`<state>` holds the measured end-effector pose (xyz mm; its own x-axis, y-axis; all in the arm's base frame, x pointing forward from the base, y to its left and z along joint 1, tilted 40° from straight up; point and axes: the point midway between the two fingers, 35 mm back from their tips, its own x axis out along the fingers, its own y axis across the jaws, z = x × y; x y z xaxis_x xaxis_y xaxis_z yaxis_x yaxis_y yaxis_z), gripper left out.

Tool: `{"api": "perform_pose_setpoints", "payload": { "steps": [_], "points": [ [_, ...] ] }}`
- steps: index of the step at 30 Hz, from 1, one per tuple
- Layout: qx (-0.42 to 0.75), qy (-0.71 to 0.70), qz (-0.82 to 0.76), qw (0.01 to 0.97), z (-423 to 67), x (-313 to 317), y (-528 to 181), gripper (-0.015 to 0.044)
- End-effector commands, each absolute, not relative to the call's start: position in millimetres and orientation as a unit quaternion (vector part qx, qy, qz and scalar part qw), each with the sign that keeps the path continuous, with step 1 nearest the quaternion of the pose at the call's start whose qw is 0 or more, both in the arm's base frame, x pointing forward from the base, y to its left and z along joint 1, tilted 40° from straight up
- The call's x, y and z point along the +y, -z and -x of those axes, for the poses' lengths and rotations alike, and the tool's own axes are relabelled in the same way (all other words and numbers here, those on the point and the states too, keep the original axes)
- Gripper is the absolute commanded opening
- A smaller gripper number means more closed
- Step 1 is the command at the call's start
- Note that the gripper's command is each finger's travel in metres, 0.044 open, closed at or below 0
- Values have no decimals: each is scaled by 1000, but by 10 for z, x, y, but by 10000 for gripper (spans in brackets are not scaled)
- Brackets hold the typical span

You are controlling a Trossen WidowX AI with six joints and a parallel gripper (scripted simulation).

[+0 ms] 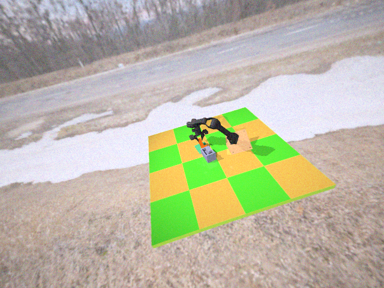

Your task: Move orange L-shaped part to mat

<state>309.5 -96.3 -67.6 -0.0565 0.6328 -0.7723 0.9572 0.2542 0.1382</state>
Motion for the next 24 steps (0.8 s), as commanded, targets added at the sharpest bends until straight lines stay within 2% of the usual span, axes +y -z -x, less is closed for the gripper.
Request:
{"api": "perform_pose_setpoints", "payload": {
  "steps": [1, 5, 6, 10, 24],
  "points": [
    [695, 214, -572, 380, -3106, -1006, 631, 289],
    [694, 215, -572, 380, -3147, -1233, 378, 394],
    [694, 215, -573, 380, -3153, -1309, 286, 400],
    [694, 215, -573, 379, -3143, -1521, 4, 400],
    [687, 218, -579, 382, -3155, -1520, 51, 400]
  ]
}}
